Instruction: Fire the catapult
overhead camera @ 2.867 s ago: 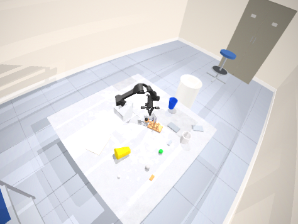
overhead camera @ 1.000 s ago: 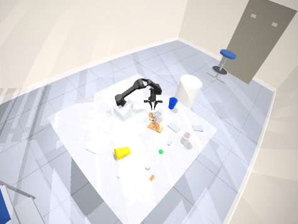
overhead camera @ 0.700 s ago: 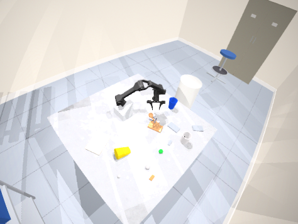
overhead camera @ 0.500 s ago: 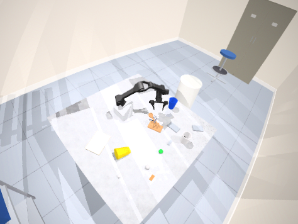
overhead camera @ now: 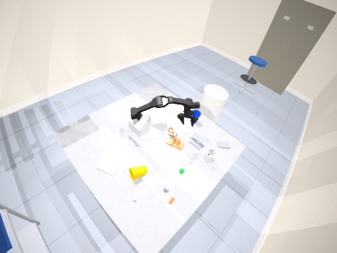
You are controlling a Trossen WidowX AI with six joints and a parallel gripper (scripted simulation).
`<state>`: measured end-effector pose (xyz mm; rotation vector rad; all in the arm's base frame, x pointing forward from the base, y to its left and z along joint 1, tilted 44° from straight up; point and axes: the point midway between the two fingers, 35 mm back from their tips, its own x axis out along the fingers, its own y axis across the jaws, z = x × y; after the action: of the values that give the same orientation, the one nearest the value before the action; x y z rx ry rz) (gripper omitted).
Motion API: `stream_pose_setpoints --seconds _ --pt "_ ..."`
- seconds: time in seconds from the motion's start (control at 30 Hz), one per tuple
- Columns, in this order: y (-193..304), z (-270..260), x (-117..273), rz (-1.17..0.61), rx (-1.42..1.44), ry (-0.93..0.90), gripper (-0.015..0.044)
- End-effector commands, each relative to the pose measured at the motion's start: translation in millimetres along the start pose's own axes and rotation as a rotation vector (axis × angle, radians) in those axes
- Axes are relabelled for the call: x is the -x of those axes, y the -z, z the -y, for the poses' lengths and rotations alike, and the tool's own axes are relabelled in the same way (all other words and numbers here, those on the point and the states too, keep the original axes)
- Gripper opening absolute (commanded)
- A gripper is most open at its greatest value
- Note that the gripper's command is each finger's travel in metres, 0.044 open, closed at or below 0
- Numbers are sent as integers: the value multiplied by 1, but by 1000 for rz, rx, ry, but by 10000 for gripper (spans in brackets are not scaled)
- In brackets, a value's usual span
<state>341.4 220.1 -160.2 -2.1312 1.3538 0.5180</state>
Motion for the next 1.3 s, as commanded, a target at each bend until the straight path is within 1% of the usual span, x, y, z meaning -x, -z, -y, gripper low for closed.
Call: stream_pose_setpoints --seconds 0.0,0.27,0.53,0.8,1.03,1.13,1.27 --pt "1 31 1 68 -149 3 440" --pt "9 87 1 179 -399 18 440" --pt "30 141 1 280 -630 38 440" --pt "57 188 1 364 -833 66 440" --pt "92 230 5 429 -1048 104 440" --pt "108 246 7 455 -1132 121 440" --pt "112 249 7 461 -1150 125 440"
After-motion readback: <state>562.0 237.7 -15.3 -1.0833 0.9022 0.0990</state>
